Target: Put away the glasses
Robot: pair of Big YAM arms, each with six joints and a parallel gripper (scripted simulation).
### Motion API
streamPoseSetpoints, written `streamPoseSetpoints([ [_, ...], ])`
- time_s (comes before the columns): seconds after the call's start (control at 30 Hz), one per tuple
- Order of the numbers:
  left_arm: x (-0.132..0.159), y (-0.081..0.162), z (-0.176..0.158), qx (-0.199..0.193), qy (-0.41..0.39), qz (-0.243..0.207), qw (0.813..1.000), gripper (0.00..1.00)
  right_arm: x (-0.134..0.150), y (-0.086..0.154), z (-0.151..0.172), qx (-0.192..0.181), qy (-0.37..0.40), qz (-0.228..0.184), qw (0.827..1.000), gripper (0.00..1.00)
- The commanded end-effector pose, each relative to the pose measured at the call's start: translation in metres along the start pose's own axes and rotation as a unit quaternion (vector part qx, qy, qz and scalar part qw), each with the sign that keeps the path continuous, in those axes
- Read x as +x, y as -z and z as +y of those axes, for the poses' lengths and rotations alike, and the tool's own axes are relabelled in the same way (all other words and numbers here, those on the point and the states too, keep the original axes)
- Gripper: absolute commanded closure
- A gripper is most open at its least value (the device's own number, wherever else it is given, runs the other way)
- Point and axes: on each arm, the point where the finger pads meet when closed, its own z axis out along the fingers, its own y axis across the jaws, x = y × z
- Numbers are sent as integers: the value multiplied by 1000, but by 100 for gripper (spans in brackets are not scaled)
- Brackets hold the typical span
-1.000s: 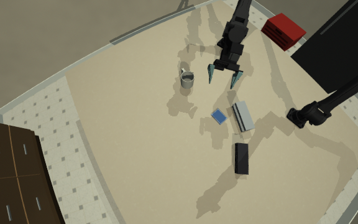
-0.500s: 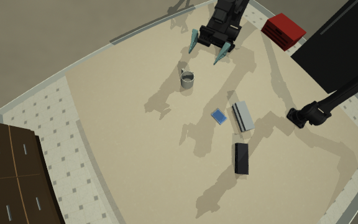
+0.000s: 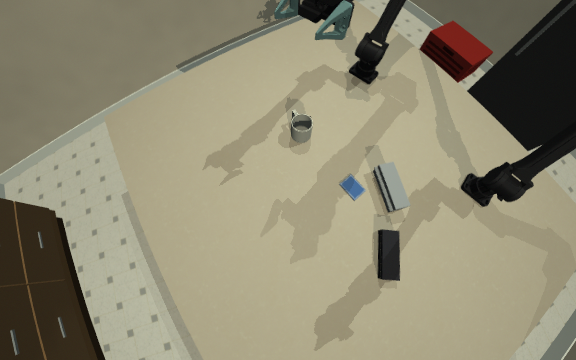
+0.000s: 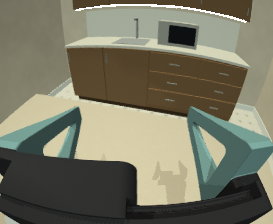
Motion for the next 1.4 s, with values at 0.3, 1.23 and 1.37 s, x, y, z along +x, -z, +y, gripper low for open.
streamPoseSetpoints([
  [0.3,-5,1,-5,4,-5,-4,1000,100,-28,11,-11,12,3,-34,999,0],
  [1.23,9,-3,-3,3,-2,12,1000,100,-13,-1,-1,3,-4,-9,1000,0],
  [1.37,10,-3,-2,2,-1,13,1000,100,-15,1,-1,3,-4,-11,1000,0],
])
